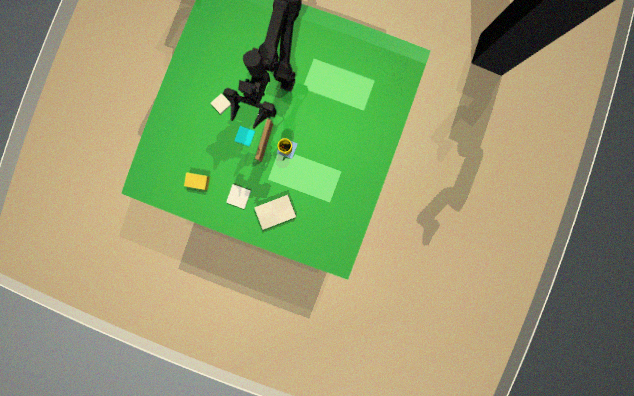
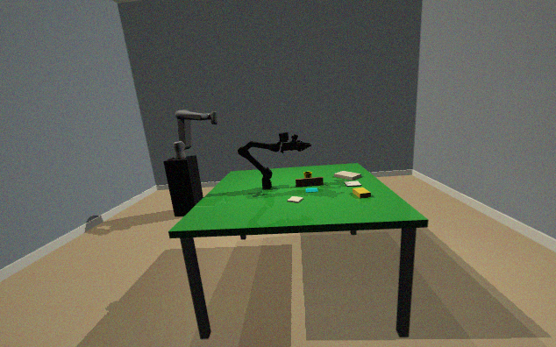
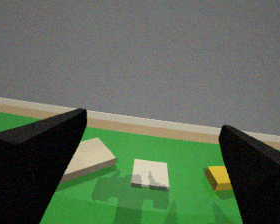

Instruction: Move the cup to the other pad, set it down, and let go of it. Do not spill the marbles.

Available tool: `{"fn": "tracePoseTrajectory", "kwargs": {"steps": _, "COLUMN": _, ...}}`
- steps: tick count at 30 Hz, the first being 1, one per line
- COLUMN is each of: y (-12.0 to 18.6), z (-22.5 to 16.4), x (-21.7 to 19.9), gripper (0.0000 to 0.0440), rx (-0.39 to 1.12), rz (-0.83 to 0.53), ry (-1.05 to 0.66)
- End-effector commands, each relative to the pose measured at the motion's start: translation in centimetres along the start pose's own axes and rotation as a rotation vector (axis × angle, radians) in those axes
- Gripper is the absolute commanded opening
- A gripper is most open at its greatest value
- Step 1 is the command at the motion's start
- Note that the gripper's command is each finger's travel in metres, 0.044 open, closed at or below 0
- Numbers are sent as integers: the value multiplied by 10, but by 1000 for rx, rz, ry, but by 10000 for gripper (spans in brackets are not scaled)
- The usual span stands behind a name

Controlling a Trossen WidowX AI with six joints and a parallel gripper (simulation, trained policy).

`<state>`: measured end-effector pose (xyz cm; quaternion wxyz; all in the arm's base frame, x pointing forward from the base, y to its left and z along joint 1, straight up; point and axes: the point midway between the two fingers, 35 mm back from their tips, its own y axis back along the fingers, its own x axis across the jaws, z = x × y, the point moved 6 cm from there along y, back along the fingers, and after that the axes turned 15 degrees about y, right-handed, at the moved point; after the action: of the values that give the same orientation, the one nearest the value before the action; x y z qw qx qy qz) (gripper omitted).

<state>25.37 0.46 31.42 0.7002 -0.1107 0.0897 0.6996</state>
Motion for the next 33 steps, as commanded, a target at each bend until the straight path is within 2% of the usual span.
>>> {"fn": "tracePoseTrajectory", "kwargs": {"steps": 1, "y": 0, "z": 1, "x": 1, "gripper": 374, "rx": -1, "rz": 6, "ry": -1}}
{"fn": "tracePoseTrajectory", "kwargs": {"steps": 13, "y": -4, "z": 12, "x": 9, "gripper": 66, "rx": 54, "rz": 75, "ry": -38}}
{"fn": "tracePoseTrajectory", "kwargs": {"steps": 16, "y": -7, "z": 14, "x": 12, "gripper": 66, "rx": 81, "rz": 96, "ry": -60}}
{"fn": "tracePoseTrajectory", "kwargs": {"steps": 22, "y": -12, "z": 21, "x": 19, "gripper": 137, "rx": 128, "rz": 139, "ry": -117}}
{"fn": "tracePoseTrajectory", "kwargs": {"steps": 33, "y": -22, "z": 32, "x": 32, "gripper": 129, "rx": 243, "rz": 208, "ry": -227}}
